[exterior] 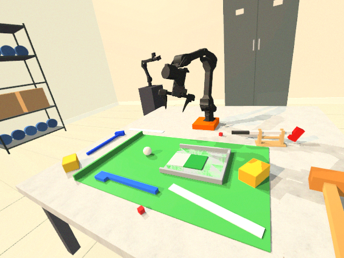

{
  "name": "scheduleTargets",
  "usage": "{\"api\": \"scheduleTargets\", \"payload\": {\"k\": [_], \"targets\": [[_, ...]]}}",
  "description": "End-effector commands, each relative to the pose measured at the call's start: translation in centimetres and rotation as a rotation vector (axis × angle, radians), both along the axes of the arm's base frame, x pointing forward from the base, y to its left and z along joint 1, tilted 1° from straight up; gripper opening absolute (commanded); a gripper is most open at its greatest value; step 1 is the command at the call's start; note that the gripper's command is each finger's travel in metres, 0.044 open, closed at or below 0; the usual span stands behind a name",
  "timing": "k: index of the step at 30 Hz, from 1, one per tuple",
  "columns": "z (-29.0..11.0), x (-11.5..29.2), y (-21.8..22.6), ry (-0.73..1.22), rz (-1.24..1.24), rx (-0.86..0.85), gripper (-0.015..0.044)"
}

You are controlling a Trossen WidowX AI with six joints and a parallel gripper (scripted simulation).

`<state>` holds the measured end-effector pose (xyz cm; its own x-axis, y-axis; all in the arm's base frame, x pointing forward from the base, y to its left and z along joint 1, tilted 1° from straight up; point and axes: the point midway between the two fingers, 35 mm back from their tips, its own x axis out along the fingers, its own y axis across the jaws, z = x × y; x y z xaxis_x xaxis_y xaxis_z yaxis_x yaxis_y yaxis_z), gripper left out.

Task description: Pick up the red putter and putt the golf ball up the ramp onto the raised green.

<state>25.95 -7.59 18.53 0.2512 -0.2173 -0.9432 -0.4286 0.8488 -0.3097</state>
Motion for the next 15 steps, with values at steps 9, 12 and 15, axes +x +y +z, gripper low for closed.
{"api": "scheduleTargets", "payload": {"k": [9, 12, 15], "targets": [[-4.7, 1.1, 18.9, 0.120, 0.852, 0.160, 0.0440], [-5.7, -0.1, 23.2, 0.146, 1.034, 0.191, 0.0440], [-6.7, -2.2, 27.1, 0.173, 1.212, 0.222, 0.0440]]}}
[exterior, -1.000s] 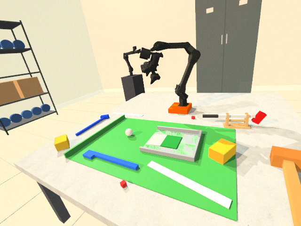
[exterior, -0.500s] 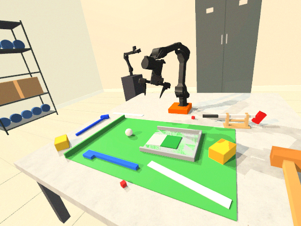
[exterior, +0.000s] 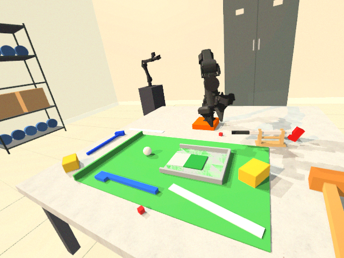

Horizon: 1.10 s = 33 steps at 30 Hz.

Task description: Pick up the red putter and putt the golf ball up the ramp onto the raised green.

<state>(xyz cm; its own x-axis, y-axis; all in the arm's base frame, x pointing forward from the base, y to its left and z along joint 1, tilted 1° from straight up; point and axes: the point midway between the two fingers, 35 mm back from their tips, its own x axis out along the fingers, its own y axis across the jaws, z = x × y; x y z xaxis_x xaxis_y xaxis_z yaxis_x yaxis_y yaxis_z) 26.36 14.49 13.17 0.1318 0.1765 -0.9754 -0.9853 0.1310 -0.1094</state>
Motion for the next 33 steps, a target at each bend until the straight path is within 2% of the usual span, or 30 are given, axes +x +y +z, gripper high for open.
{"api": "scheduleTargets", "payload": {"k": [1, 5, 14, 33], "targets": [[-1.6, -3.5, 6.3, 0.046, 0.291, 0.049, 0.0440], [-2.4, -5.6, 9.0, 0.068, 0.426, 0.071, 0.0440], [-2.5, -5.9, 8.8, 0.068, 0.426, 0.070, 0.0440], [-7.1, -5.7, 8.8, 0.068, 0.426, 0.070, 0.0440]]}}
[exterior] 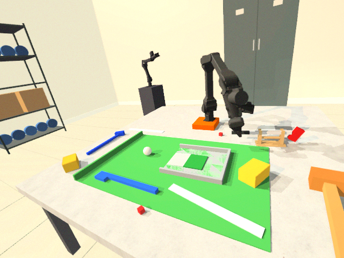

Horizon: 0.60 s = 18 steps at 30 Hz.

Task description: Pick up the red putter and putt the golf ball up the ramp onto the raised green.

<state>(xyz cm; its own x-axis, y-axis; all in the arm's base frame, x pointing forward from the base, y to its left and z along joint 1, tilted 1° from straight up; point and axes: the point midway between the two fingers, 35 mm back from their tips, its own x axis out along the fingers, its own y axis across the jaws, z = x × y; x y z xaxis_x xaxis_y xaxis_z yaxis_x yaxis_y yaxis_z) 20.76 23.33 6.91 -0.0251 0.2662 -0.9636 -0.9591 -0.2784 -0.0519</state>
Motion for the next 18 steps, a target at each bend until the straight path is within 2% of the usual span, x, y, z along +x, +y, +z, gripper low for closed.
{"api": "scheduleTargets", "payload": {"k": [1, 18], "targets": [[-0.8, -0.1, 0.0, 0.005, 0.006, 0.001, 0.0440], [-3.1, 0.0, 0.0, 0.005, 0.006, 0.001, 0.0440]]}}
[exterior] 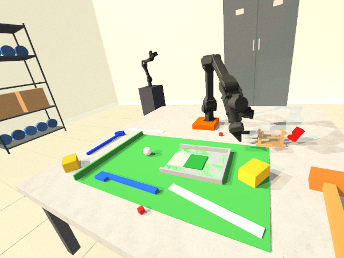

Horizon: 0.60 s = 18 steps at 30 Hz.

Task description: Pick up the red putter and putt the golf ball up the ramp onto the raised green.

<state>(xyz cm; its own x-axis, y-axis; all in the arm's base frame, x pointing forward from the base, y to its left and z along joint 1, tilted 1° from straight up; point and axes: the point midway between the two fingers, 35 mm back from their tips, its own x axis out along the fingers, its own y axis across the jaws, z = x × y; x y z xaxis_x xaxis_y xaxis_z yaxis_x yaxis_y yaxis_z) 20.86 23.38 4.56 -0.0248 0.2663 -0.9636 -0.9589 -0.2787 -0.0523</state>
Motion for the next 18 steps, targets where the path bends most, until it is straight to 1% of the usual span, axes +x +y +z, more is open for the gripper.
{"api": "scheduleTargets", "payload": {"k": [1, 4, 18], "targets": [[-0.78, -0.15, -0.05, 0.006, 0.006, 0.001, 0.0440], [-0.81, -0.15, -0.05, 0.006, 0.006, 0.001, 0.0440], [-0.46, -0.02, -0.03, 0.002, 0.000, -0.001, 0.0072]]}}
